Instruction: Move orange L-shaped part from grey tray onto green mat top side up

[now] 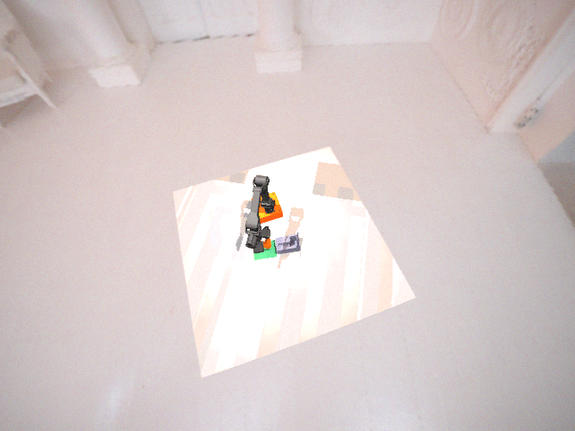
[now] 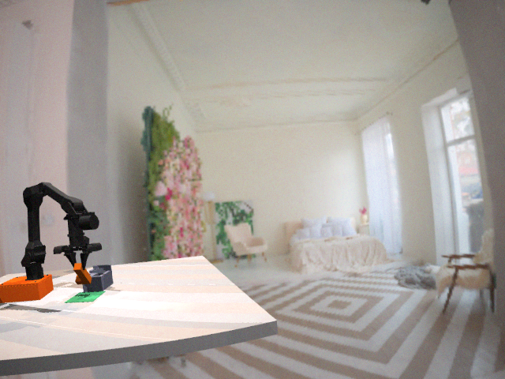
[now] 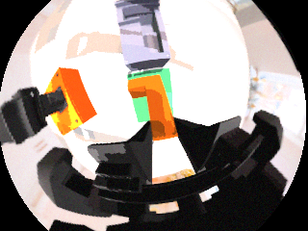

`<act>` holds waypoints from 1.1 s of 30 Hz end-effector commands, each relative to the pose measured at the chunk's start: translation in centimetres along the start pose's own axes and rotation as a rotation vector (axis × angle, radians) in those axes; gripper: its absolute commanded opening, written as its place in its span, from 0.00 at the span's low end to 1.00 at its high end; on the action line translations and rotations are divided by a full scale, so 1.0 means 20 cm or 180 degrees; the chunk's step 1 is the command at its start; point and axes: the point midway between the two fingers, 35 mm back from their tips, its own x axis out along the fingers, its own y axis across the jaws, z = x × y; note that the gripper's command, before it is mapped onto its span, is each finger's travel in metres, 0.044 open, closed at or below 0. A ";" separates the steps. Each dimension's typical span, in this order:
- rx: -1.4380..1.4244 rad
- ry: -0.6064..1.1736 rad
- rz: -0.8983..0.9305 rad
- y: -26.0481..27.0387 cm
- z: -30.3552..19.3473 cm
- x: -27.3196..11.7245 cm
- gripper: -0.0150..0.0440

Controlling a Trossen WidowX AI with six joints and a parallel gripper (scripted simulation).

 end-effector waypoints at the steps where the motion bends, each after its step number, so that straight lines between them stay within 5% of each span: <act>1: -0.0011 -0.0012 0.0014 0.00 0.00 0.04 0.25; 33: -0.0011 -0.0012 0.0014 0.01 0.00 0.22 0.25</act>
